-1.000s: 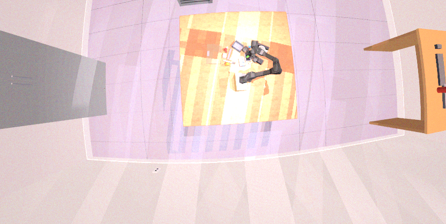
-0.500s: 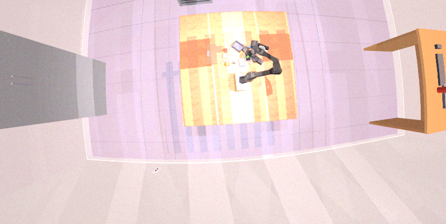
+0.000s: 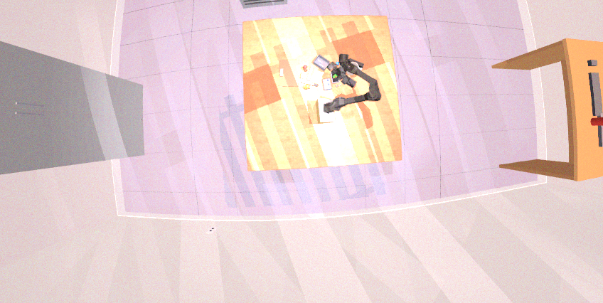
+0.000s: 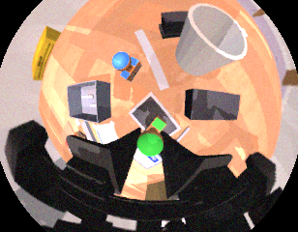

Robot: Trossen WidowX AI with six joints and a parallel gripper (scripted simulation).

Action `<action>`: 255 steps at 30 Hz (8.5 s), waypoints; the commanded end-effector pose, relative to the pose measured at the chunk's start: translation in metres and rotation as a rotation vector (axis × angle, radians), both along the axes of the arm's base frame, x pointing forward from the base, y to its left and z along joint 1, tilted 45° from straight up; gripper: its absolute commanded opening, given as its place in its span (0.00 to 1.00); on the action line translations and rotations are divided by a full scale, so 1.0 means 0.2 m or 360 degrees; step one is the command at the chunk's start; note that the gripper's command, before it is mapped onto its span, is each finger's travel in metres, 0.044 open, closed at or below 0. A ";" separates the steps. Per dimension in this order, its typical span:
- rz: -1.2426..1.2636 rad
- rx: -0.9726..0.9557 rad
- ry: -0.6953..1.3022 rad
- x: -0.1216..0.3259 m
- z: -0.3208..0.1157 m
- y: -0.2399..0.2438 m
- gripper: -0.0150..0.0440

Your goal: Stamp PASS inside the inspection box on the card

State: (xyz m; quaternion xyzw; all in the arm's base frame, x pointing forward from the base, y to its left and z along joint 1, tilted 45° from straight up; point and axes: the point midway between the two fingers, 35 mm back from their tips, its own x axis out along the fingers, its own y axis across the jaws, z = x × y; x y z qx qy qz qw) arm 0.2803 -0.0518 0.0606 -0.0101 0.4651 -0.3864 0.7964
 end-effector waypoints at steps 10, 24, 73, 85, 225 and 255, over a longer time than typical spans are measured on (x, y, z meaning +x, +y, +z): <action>-0.0003 0.0000 -0.0019 0.00 0.08 0.07 0.25; -0.0003 -0.0002 -0.0020 -0.02 0.16 0.14 0.25; 0.0918 -0.0185 0.0854 0.01 -0.39 0.66 0.25; 0.0920 -0.0184 0.0852 0.02 -0.42 0.63 0.25; 0.0931 -0.0184 0.0844 0.05 -0.61 0.44 0.25; 0.0931 -0.0183 0.0844 0.04 -0.58 0.47 0.25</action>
